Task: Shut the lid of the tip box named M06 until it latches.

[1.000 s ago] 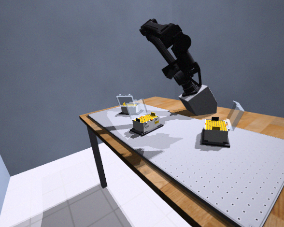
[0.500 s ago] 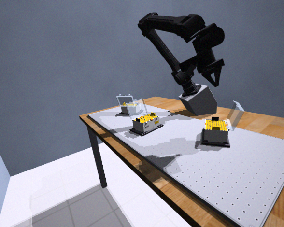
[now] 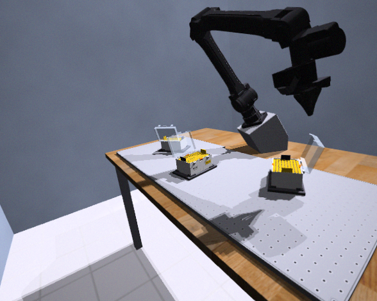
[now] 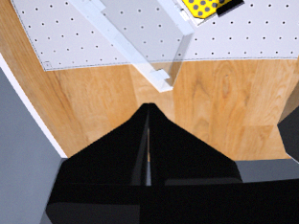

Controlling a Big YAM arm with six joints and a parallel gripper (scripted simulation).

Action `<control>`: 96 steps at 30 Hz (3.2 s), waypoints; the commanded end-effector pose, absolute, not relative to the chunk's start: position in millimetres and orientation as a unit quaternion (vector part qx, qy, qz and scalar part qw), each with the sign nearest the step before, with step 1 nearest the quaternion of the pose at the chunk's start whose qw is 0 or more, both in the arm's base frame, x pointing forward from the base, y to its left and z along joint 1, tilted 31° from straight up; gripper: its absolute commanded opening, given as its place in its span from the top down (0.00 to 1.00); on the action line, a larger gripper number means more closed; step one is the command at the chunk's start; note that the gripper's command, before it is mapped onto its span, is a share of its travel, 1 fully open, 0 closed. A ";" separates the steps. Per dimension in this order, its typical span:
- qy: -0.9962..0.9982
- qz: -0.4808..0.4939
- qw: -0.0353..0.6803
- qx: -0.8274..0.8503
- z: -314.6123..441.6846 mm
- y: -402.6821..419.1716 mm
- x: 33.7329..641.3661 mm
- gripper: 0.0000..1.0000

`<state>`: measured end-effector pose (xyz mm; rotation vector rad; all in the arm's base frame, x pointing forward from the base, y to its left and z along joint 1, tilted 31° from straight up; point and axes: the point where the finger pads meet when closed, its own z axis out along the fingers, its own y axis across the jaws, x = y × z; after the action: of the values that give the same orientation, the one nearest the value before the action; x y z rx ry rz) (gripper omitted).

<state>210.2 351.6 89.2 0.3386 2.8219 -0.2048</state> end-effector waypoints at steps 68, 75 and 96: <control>0.931 -0.192 0.182 -0.252 79.8 432.1 205.9 1.00; 0.896 -0.211 0.158 -0.358 79.7 432.2 205.6 1.00; 0.760 -0.246 0.092 -0.594 79.7 432.3 205.5 1.00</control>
<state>201.8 409.2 66.4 -1.6340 2.3469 -0.7564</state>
